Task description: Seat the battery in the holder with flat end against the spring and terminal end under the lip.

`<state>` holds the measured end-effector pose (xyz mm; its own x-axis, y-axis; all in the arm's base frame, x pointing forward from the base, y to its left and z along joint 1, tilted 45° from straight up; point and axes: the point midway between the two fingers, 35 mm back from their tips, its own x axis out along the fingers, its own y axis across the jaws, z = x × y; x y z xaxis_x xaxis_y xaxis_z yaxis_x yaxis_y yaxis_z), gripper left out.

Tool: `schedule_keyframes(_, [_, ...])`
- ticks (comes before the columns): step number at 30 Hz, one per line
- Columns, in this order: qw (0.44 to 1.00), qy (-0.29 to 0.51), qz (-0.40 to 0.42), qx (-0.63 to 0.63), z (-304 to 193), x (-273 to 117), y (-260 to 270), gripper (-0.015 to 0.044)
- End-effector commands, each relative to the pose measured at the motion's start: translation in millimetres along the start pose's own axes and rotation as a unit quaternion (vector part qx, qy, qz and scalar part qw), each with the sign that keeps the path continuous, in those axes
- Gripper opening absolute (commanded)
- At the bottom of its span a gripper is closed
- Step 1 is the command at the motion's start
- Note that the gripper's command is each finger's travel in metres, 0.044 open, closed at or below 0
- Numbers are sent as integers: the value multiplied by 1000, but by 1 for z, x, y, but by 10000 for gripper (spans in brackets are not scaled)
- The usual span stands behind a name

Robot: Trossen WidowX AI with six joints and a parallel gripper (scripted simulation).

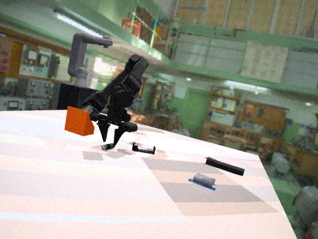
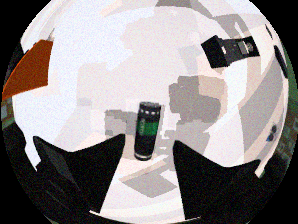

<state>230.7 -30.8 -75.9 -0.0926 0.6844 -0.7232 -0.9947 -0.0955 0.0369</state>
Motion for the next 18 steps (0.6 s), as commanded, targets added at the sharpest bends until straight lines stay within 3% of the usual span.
schedule_keyframes(1, [1000,-6,2,6,2,10,3,228])
schedule_keyframes(9, [1000,-6,2,6,2,21,4,228])
schedule_keyframes(14, [1000,-6,2,6,2,21,4,97])
schedule_keyframes(18, [1000,-6,2,6,2,21,4,70])
